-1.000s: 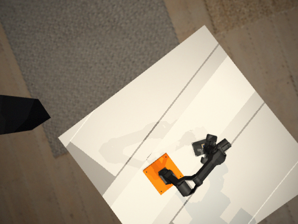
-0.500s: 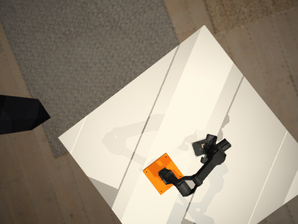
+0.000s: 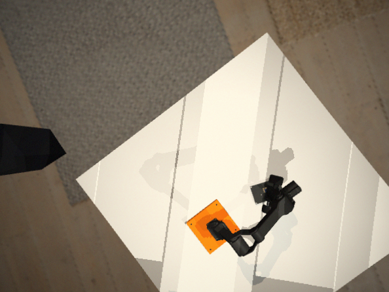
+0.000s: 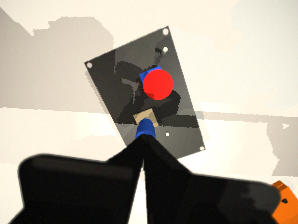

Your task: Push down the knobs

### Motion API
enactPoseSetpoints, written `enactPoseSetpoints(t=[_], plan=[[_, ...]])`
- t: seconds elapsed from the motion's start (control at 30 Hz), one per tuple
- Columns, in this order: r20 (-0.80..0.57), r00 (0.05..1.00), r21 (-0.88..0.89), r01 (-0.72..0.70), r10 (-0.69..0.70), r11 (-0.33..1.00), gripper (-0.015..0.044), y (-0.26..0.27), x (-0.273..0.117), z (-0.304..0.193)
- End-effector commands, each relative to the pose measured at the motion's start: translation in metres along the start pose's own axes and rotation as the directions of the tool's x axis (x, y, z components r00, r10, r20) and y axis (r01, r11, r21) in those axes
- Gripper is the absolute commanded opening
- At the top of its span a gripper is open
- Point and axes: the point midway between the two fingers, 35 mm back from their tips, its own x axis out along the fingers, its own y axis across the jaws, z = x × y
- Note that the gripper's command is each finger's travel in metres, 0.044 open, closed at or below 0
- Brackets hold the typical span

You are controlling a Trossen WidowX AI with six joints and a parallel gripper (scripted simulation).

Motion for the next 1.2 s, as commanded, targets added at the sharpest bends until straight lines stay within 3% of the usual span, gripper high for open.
enactPoseSetpoints(t=[0.0,1.17], plan=[[-0.005,1.0,0.003,0.002,-0.002,1.0,0.0,0.0008,0.0057,0.0],[-0.005,1.0,0.003,0.002,-0.002,1.0,0.0,0.0007,0.0095,0.0]])
